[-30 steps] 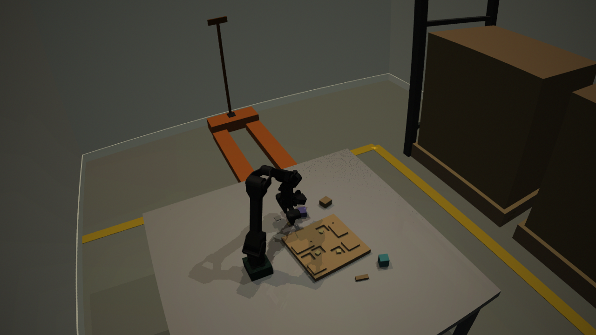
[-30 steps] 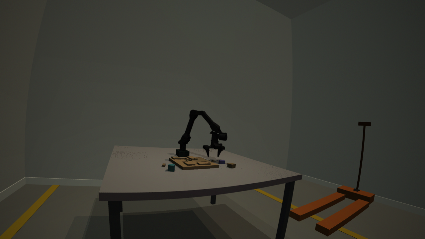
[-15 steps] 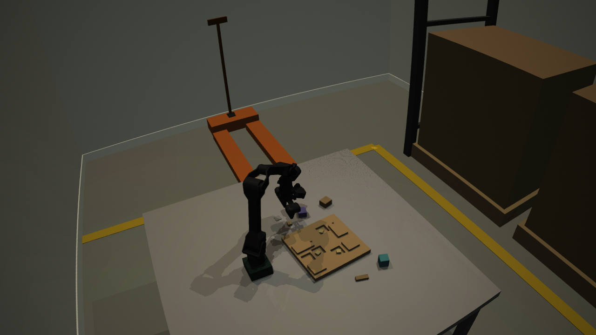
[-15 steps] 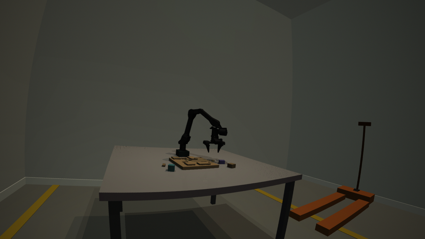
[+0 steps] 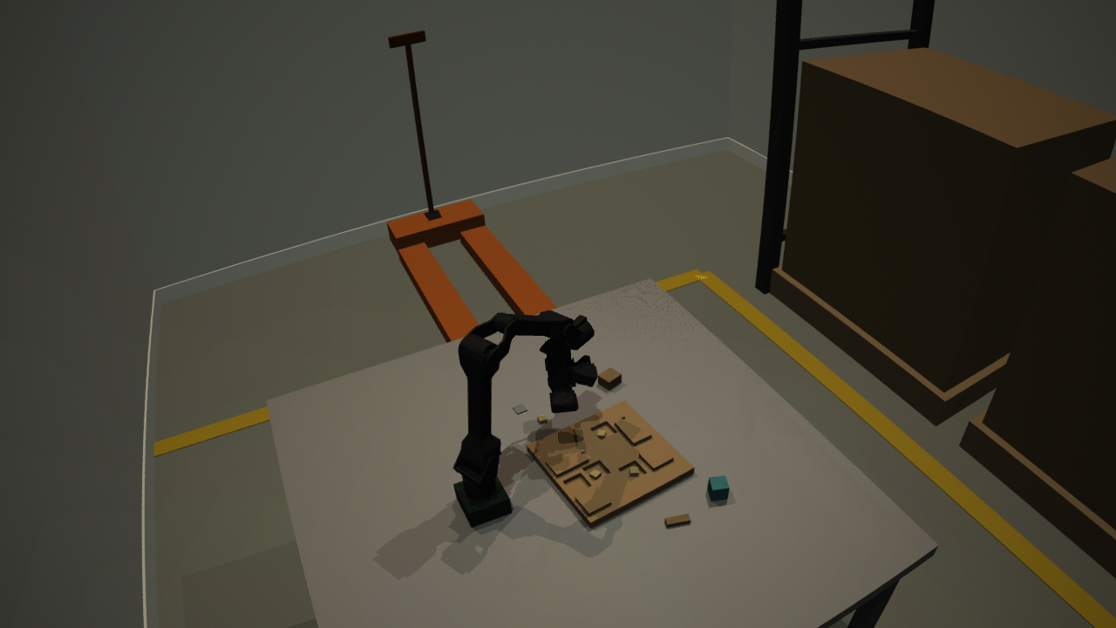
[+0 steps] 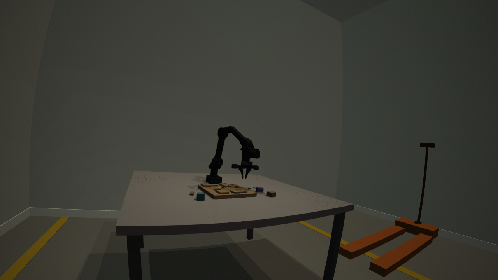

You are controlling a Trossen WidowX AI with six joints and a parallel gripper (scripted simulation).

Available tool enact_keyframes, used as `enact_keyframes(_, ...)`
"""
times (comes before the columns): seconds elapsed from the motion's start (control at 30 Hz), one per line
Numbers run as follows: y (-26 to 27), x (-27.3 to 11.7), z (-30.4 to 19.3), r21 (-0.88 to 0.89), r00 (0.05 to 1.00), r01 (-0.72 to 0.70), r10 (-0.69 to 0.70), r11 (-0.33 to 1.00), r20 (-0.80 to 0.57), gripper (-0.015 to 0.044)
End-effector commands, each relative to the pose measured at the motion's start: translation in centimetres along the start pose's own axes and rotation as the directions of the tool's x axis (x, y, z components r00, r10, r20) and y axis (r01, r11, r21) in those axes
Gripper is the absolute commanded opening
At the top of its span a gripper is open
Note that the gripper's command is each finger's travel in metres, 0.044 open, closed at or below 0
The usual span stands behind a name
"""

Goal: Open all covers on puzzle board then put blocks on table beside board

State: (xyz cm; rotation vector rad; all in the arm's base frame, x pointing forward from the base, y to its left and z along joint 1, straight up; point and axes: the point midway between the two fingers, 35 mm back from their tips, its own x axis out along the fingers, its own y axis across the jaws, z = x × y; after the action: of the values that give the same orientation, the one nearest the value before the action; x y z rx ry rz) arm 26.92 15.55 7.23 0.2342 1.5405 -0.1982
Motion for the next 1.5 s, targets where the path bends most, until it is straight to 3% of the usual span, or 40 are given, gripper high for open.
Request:
enact_keyframes(0.0,-2.3,0.0,1.3,0.108,1.0,0.005,-0.005,0.994,0.001,0.0)
enact_keyframes(0.77,-14.2,0.1,5.5,0.59,1.0,0.003,-0.009,0.808,0.007,0.0)
enact_keyframes(0.83,-14.4,0.1,5.6,0.495,1.0,0.005,-0.01,0.869,0.007,0.0)
enact_keyframes(1.03,-15.7,0.0,5.7,-0.014,1.0,0.013,-0.013,1.0,0.006,0.0)
enact_keyframes(1.17,-16.6,0.0,5.7,-0.36,1.0,0.016,-0.015,0.933,0.006,0.0)
enact_keyframes(1.3,-17.3,0.0,5.8,-0.648,1.0,0.016,-0.017,0.761,0.005,0.0)
enact_keyframes(1.47,-17.3,0.0,5.8,-0.69,1.0,0.016,-0.017,0.724,0.005,0.0)
